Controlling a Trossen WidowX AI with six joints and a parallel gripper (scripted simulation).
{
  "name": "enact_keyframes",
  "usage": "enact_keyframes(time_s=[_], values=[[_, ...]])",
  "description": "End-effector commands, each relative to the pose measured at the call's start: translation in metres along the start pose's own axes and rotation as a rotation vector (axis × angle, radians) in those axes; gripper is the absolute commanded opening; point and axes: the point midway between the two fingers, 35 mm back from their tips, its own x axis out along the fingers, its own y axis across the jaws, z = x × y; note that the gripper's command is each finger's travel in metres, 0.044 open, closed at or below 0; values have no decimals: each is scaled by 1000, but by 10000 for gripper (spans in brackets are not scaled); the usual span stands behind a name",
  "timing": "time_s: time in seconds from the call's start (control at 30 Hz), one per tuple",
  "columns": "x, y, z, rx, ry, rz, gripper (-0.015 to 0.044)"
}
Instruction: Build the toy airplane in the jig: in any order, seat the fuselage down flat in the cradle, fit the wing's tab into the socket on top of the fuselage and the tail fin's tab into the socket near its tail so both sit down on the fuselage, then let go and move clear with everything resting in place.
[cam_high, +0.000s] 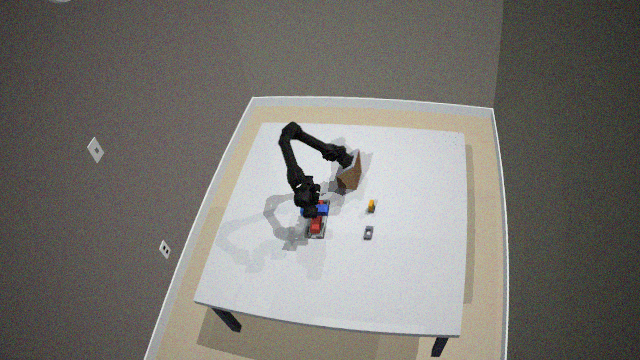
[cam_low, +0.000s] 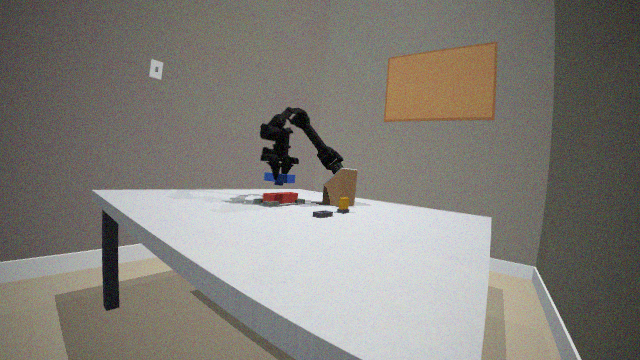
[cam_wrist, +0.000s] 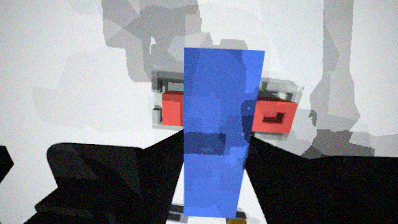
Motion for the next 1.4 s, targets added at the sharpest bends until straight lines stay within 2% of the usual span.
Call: enact_keyframes(time_s=[0.0, 0.13, 0.83, 1.37], values=[[0, -2, 3, 24, -4, 3, 105], [0, -2, 3, 24, -4, 3, 195], [0, -2, 4, 24, -4, 3, 195], [25, -1, 5, 25, -5, 3, 195]])
